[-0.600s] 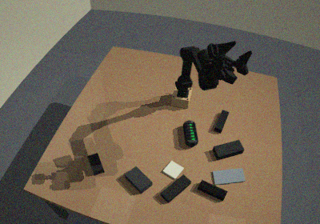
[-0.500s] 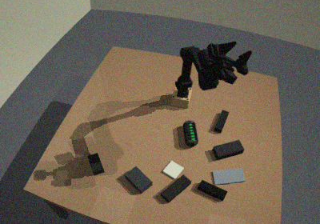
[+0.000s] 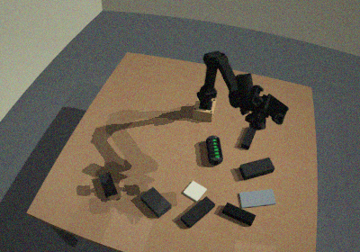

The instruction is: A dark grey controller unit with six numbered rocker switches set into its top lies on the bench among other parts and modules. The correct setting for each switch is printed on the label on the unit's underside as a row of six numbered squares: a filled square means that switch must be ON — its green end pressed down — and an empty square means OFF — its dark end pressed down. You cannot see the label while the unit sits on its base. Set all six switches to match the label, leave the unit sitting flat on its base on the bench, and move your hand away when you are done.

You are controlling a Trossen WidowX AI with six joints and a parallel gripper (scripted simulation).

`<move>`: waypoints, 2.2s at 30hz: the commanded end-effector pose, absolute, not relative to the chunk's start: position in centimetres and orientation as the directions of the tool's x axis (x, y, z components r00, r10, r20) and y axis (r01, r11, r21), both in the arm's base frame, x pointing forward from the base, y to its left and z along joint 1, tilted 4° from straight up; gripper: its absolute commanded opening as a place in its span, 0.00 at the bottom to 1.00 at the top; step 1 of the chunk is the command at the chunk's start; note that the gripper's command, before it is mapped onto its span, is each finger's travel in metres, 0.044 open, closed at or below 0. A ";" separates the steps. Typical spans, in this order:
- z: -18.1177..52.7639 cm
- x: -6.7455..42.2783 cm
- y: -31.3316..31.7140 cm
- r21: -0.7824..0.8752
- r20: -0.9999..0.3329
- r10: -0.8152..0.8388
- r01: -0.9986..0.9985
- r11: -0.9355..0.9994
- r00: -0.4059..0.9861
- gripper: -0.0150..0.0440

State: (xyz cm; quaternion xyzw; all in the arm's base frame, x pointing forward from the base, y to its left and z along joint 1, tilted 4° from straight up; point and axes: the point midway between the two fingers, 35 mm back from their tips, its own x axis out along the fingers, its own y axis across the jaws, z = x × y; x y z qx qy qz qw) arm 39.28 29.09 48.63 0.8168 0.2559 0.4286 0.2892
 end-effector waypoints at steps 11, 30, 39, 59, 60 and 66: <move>27.7 40.2 31.6 0.965 -0.203 0.650 0.263 0.004 0.732 0.25; 4.5 23.8 18.5 -0.057 -0.958 -0.065 0.037 0.998 0.280 0.25; 3.2 19.1 13.3 -0.332 -0.941 -0.304 -0.234 0.914 0.149 0.25; 0.4 19.4 13.4 -0.332 -0.941 -0.304 -0.234 0.914 0.149 0.25; 0.2 19.5 13.4 -0.332 -0.941 -0.304 -0.234 0.914 0.149 0.25; -0.7 19.5 13.3 -0.332 -0.941 -0.304 -0.234 0.914 0.149 0.25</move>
